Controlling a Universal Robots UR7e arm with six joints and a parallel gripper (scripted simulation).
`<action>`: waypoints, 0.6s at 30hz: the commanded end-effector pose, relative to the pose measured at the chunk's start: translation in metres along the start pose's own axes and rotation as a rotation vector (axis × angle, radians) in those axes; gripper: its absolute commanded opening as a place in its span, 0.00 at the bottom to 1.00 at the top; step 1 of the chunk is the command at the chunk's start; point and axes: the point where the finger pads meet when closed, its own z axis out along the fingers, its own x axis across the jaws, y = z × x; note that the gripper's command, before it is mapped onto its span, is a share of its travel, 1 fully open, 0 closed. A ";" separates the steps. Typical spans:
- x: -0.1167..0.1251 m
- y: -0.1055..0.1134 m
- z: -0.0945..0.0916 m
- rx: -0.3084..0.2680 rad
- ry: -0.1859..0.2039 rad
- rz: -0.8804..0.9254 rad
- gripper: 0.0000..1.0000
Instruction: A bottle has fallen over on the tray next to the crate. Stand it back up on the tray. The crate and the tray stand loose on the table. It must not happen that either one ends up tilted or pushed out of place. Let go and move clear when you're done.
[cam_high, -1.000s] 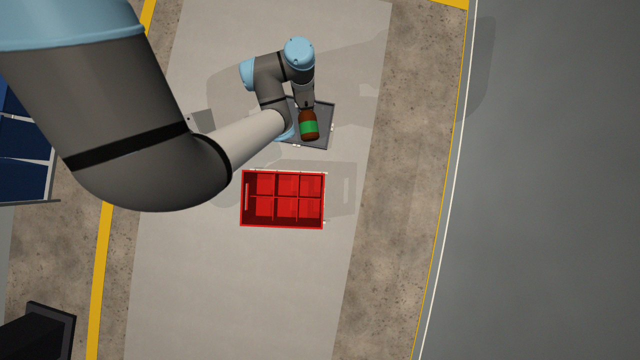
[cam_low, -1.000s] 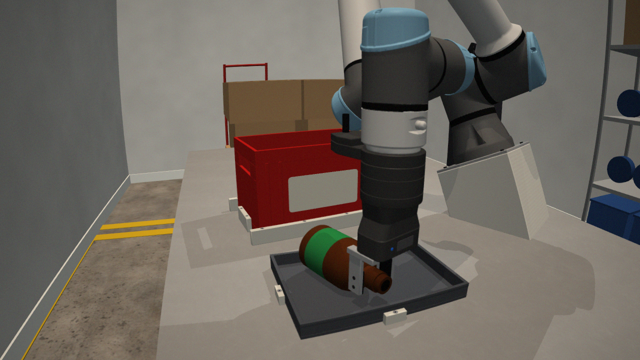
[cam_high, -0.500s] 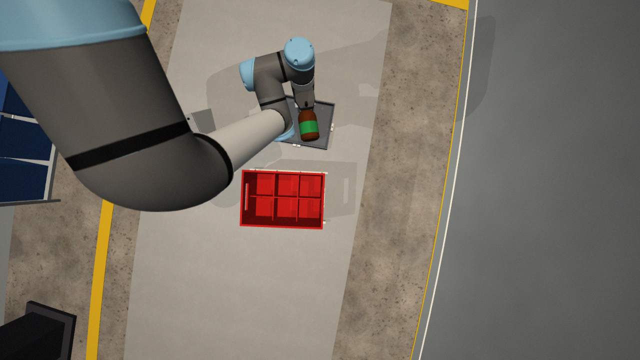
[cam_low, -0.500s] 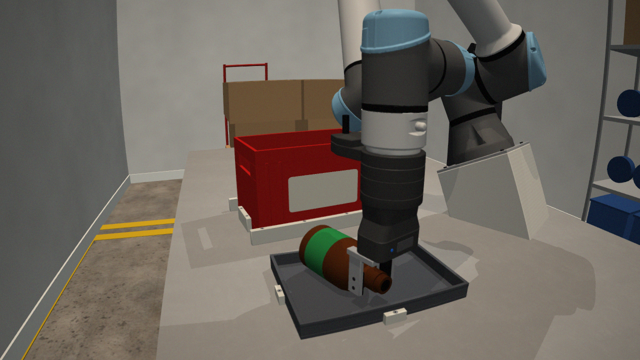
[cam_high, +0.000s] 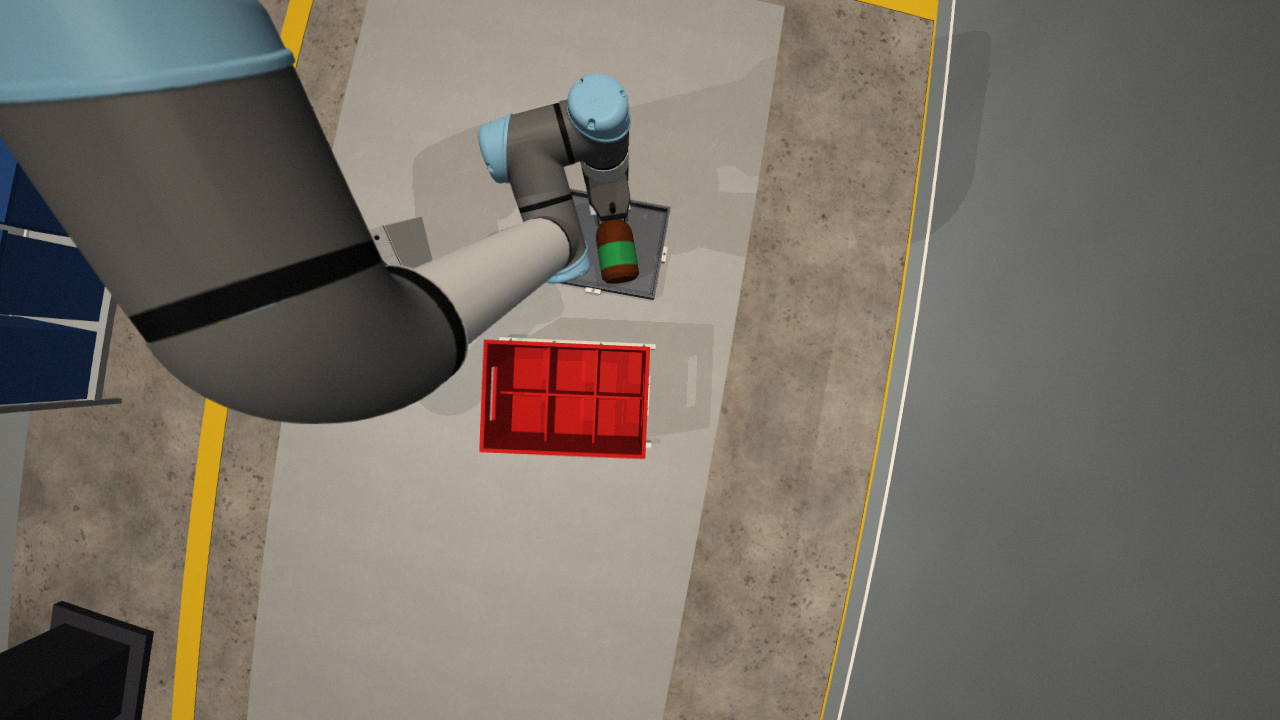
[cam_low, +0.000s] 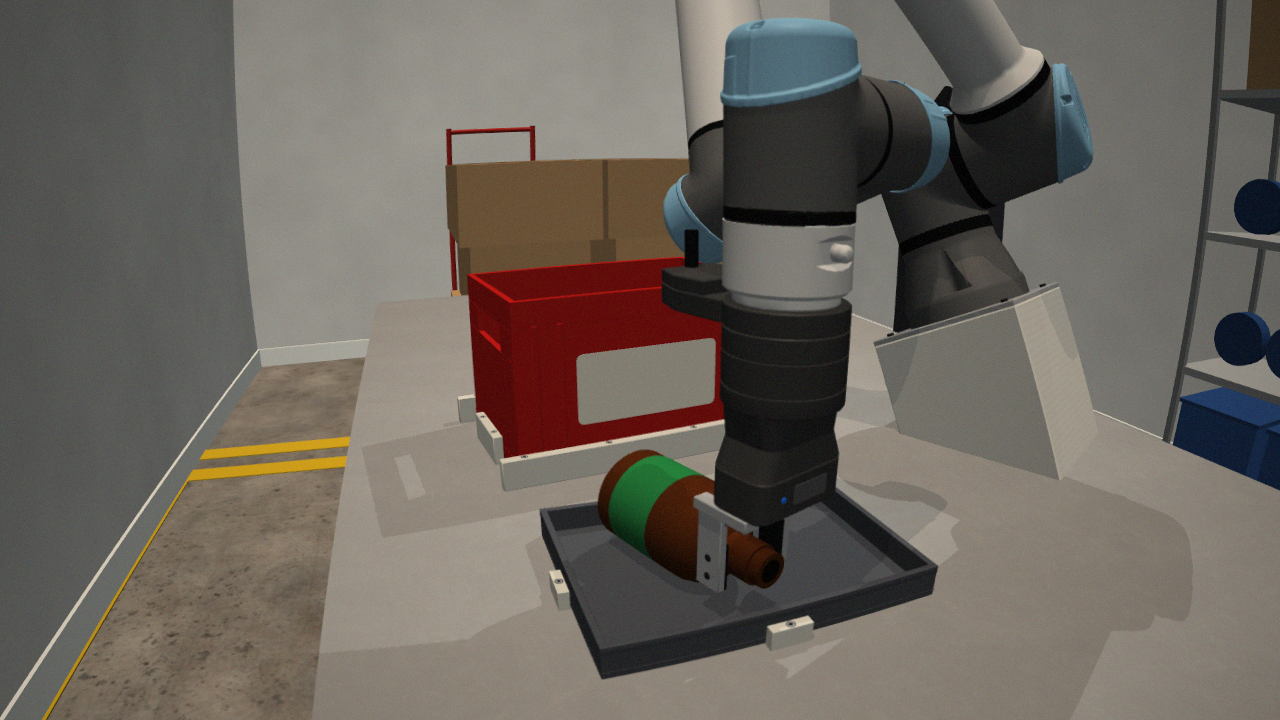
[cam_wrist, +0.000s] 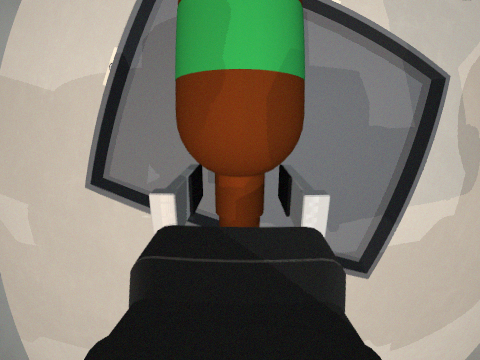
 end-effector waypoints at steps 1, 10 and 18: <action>0.000 0.000 0.000 0.000 -0.001 0.000 1.00; 0.000 0.000 0.000 0.000 -0.001 0.000 1.00; 0.000 0.000 0.000 0.000 -0.001 0.000 0.00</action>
